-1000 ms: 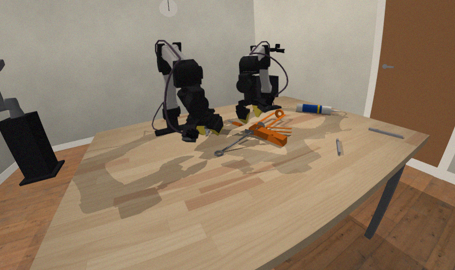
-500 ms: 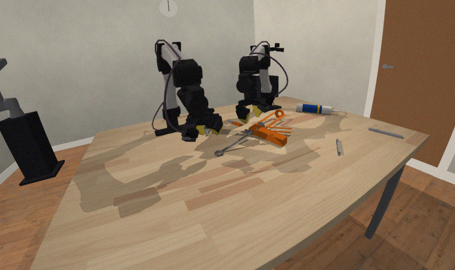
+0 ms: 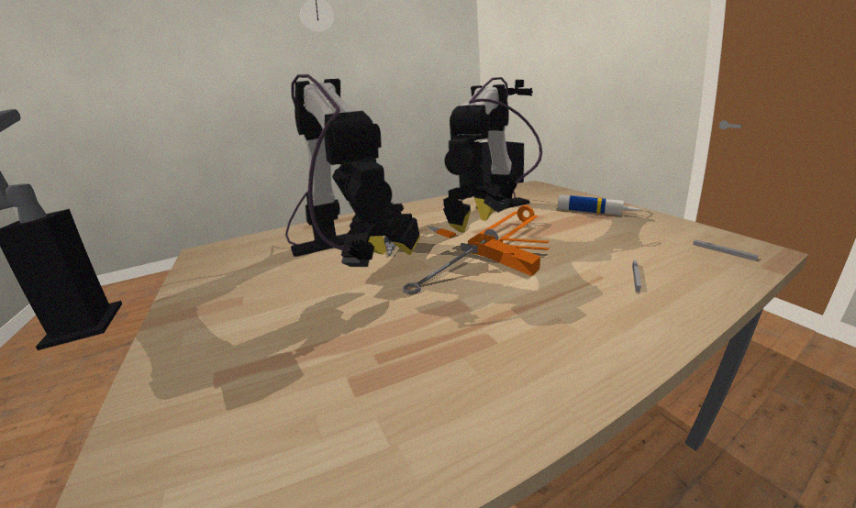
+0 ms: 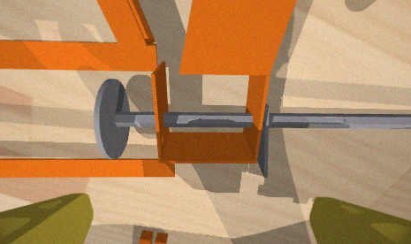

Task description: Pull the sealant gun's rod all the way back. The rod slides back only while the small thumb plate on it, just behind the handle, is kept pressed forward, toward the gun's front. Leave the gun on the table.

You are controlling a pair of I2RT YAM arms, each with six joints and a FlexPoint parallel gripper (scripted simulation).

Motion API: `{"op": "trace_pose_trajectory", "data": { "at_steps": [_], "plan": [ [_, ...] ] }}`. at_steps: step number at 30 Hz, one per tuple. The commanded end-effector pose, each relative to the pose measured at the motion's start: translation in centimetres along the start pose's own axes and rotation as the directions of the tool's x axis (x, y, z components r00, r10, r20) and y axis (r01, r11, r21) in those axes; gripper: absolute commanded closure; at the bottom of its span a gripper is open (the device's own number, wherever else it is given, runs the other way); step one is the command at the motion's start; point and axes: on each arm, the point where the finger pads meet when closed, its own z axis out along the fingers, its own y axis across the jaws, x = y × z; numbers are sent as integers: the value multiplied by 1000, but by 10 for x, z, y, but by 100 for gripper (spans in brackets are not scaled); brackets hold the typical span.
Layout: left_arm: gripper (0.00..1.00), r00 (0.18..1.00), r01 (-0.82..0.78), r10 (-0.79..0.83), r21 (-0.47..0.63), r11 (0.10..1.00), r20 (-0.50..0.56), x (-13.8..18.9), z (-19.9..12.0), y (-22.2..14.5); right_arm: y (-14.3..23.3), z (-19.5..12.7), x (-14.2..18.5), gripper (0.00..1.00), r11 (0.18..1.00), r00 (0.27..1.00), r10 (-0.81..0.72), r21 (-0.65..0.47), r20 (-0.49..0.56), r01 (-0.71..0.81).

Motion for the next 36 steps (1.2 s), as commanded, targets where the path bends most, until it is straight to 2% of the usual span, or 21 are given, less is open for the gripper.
{"op": "trace_pose_trajectory", "data": {
  "at_steps": [1, 6, 8, 20, 36],
  "plan": [
    [0, 1000, -5, 4, -31, 1000, -9, 2, 8, 7, 3, -5, -1, 34, 1000, 1000, -18, -18, 17, 18],
    [0, 1000, -4, 4, -19, 1000, -4, 2, 13, 6, 3, -5, -1, 34, 1000, 1000, -18, -18, 17, 18],
    [0, 1000, -4, 4, 7, 1000, 5, 2, 5, 6, 3, -5, -1, 34, 1000, 1000, -18, -18, 17, 18],
    [0, 1000, -4, 4, -42, 999, -13, 4, 43, 10, 3, -5, -1, 34, 1000, 1000, -18, -18, 17, 18],
    [0, 1000, -4, 3, -44, 999, -14, 4, 56, 11, 3, -5, -1, 34, 1000, 1000, -18, -18, 17, 18]
  ]
}}
